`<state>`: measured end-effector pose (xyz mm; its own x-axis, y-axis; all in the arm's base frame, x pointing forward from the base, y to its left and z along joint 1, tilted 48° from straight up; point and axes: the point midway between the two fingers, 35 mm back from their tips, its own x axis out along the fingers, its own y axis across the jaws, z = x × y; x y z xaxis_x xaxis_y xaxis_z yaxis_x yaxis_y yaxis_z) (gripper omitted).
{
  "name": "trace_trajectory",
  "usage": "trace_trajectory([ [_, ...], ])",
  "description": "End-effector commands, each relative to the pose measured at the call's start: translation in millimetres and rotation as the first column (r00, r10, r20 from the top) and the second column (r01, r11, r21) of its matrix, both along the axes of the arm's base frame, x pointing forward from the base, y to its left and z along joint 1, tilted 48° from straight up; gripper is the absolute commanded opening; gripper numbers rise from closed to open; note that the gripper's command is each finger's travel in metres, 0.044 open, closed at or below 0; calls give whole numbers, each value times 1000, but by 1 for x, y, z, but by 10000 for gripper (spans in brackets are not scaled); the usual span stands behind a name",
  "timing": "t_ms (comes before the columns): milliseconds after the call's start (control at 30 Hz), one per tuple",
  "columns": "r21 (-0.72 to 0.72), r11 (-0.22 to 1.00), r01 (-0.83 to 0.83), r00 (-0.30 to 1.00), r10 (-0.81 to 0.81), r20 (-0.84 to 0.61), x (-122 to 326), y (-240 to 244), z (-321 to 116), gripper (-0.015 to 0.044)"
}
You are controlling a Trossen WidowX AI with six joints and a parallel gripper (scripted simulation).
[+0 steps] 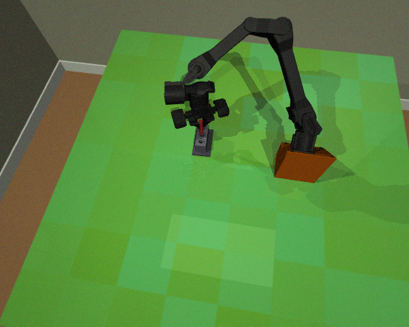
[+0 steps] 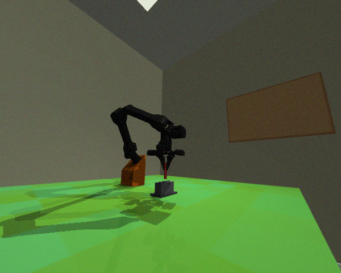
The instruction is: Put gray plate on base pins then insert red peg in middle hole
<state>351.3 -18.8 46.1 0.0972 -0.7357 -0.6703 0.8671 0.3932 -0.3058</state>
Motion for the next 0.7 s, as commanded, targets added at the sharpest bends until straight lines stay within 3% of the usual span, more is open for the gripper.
trace_trajectory([
  [0,-3,1000,-2,1000,2,-1,0,-1,1,0],
  [667,-3,1000,-2,1000,2,-2,-2,-1,1,0],
])
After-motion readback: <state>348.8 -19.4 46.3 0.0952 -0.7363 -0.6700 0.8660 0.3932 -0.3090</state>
